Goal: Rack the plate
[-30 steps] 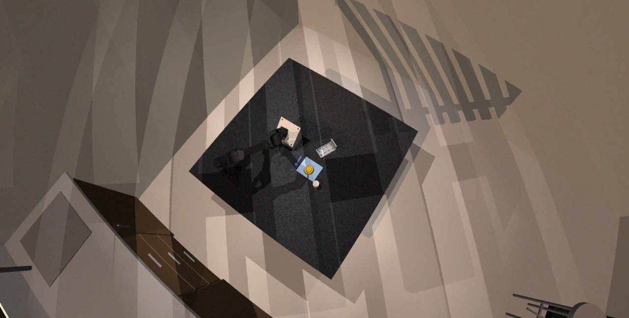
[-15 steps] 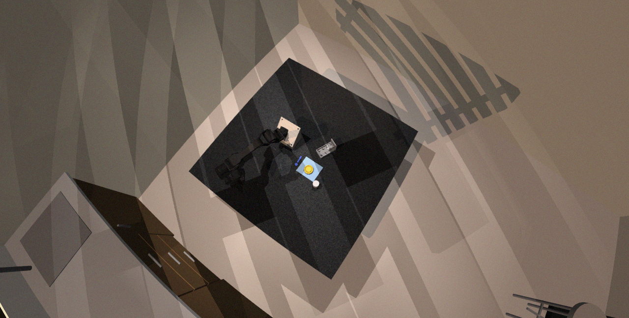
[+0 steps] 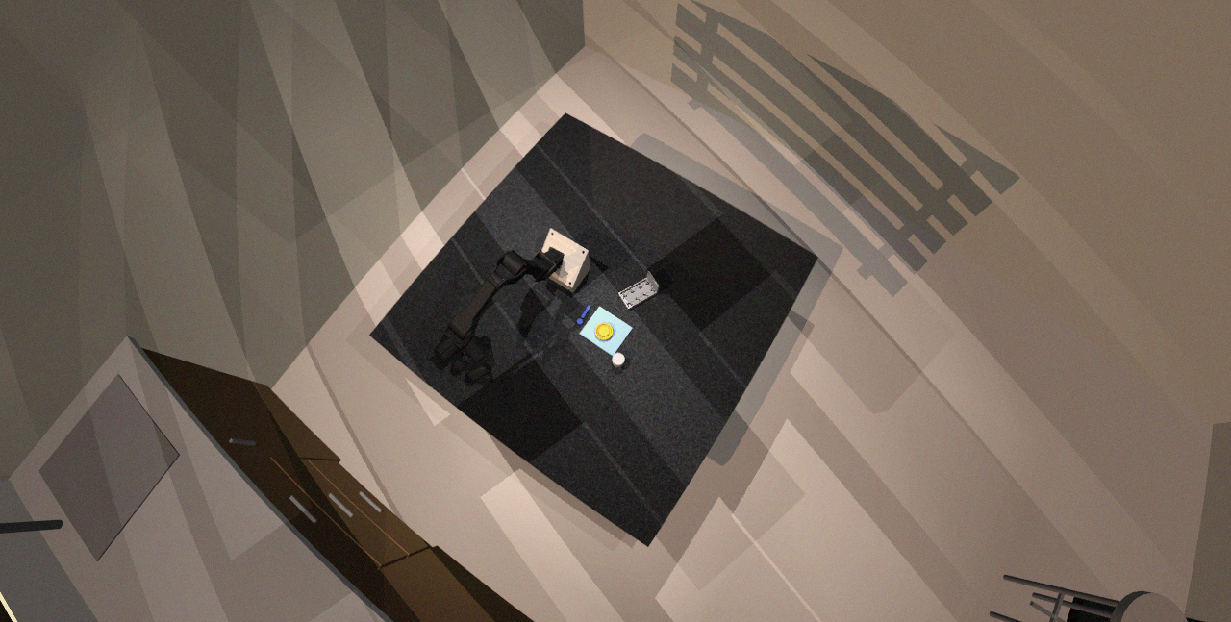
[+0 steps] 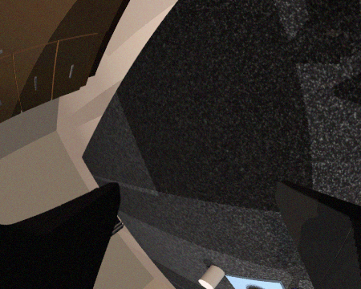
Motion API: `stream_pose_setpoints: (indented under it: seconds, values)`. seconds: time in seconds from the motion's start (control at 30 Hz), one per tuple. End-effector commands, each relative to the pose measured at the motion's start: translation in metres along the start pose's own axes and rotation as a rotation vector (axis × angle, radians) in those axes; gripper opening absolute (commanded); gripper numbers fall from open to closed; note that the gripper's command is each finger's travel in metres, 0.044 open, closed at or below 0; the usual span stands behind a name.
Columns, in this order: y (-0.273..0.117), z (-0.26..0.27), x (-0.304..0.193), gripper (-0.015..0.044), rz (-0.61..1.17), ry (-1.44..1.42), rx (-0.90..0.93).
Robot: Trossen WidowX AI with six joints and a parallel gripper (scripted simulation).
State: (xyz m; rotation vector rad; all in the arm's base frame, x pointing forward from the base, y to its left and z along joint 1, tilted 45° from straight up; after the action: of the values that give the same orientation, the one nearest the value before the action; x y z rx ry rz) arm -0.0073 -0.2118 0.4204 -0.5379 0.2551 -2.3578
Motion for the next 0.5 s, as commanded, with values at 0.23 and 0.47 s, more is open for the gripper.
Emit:
stream_pose_setpoints:
  seconds: [0.23,0.47]
  values:
    - [0.050,-0.013,-0.020,0.0400,0.100,-0.028,-0.131]
    - [0.081,-0.020,-0.037,0.0400,0.175,-0.098,-0.221]
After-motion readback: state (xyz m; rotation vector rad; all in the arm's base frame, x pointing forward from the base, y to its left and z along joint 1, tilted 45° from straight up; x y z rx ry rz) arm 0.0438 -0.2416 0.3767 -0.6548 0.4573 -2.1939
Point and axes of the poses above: the point midway between the two fingers, 35 mm back from their tips, its own y axis out along the fingers, its own z axis across the jaws, x = y × z, the point moved 9 cm from there along -y, back along the fingers, and after that the axes turned 9 degrees about y, right-handed, at the moved point
